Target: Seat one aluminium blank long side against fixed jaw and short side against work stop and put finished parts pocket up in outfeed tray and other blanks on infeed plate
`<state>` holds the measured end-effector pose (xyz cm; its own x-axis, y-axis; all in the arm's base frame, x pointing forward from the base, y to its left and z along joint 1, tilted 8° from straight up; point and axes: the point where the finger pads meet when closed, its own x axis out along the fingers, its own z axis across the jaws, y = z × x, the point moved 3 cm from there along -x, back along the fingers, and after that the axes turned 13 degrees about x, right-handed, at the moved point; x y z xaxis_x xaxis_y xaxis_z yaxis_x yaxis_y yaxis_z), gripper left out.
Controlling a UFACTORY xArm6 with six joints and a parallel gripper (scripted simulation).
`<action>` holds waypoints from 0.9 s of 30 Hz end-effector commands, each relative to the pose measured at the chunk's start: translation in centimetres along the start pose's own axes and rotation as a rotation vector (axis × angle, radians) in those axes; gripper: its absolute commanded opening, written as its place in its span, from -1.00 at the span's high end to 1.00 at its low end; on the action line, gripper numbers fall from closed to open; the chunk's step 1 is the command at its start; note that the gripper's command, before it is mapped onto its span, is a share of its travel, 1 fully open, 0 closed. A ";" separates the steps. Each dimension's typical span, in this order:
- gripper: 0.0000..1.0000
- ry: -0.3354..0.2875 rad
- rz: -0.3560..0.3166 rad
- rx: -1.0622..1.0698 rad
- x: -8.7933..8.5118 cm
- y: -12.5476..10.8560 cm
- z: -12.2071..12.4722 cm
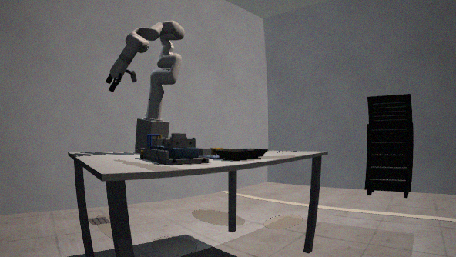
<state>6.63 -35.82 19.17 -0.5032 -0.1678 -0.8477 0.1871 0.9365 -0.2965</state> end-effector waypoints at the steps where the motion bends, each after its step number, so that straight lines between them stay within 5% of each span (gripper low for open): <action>1: -1.00 -0.002 -0.002 0.002 -0.1 -0.1 0.0; 19: -1.00 -0.004 -0.003 0.002 -0.2 -0.1 0.1; 27: -1.00 -0.112 -0.021 0.023 -2.6 3.4 6.1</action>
<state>10.59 -34.87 18.26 -0.4492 -0.1973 -0.8714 0.1920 0.9312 -0.3098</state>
